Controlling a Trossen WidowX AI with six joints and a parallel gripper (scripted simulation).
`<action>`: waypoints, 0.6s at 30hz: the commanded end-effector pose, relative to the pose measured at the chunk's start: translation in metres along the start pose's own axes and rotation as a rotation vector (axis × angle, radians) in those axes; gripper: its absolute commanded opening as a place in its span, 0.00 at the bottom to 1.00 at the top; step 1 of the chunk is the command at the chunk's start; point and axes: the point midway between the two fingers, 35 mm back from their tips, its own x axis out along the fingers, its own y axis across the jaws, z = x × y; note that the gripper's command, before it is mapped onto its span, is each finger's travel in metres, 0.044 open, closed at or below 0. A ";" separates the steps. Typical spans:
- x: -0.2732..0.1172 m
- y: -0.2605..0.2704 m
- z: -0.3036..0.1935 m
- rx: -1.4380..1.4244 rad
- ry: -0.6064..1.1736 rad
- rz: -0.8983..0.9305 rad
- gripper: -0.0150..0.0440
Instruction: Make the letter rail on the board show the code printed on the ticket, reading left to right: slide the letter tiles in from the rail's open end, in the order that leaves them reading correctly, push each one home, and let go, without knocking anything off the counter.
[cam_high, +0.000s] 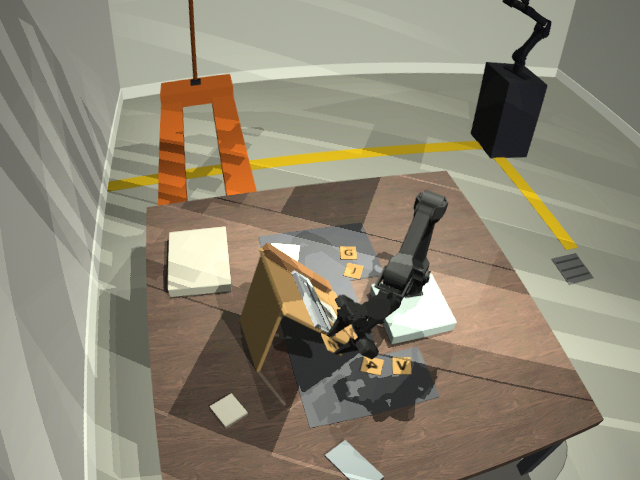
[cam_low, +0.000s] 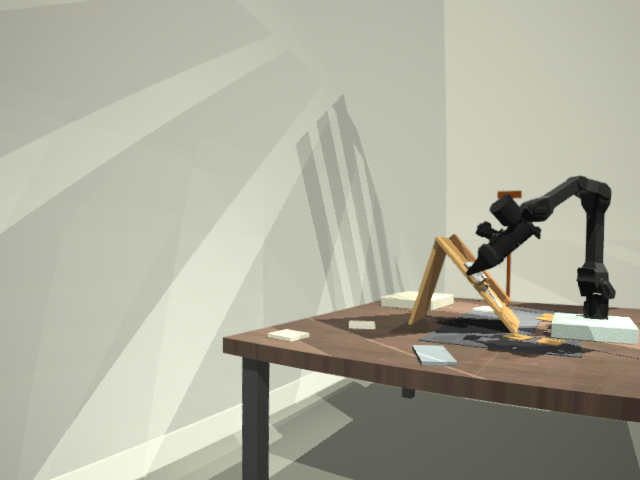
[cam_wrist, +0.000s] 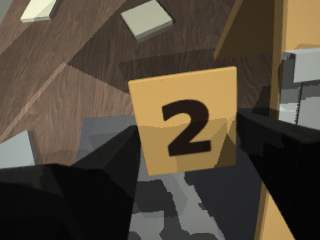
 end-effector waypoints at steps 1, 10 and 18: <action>-0.001 -0.003 0.000 -0.002 -0.002 0.004 0.25; -0.001 -0.007 0.000 -0.002 -0.002 0.004 0.25; -0.001 -0.011 0.000 -0.002 -0.002 0.004 0.25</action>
